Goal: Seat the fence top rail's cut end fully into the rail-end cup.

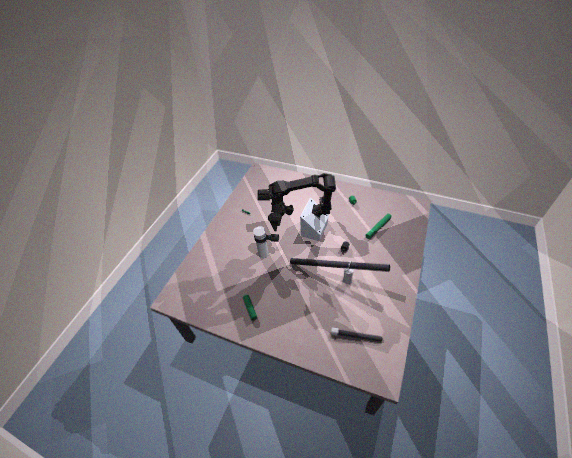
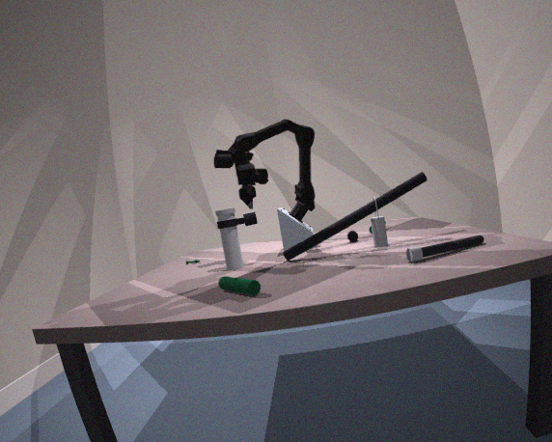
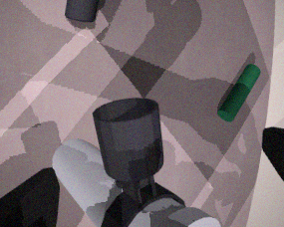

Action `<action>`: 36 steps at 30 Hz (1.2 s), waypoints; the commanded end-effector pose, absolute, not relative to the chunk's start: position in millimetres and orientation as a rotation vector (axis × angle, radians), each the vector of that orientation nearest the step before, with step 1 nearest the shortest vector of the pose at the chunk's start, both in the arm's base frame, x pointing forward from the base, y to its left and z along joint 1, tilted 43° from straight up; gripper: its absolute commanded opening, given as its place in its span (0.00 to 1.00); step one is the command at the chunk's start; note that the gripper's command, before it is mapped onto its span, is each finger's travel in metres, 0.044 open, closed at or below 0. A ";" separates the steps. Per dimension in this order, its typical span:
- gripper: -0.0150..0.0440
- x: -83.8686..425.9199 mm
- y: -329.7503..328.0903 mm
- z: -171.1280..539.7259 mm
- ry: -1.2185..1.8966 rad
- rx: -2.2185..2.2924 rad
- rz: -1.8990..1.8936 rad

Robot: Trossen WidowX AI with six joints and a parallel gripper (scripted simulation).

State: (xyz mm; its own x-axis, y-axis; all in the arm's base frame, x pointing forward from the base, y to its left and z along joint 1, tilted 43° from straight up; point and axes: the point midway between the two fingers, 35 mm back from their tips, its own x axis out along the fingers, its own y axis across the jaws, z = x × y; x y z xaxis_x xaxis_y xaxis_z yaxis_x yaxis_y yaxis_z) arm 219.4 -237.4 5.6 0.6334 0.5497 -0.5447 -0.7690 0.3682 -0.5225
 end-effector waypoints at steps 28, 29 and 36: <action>1.00 240.8 -208.1 -32.0 0.296 -0.855 0.870; 1.00 241.9 -207.2 -32.9 0.296 -0.855 0.870; 1.00 249.4 -200.8 -39.2 0.295 -0.855 0.870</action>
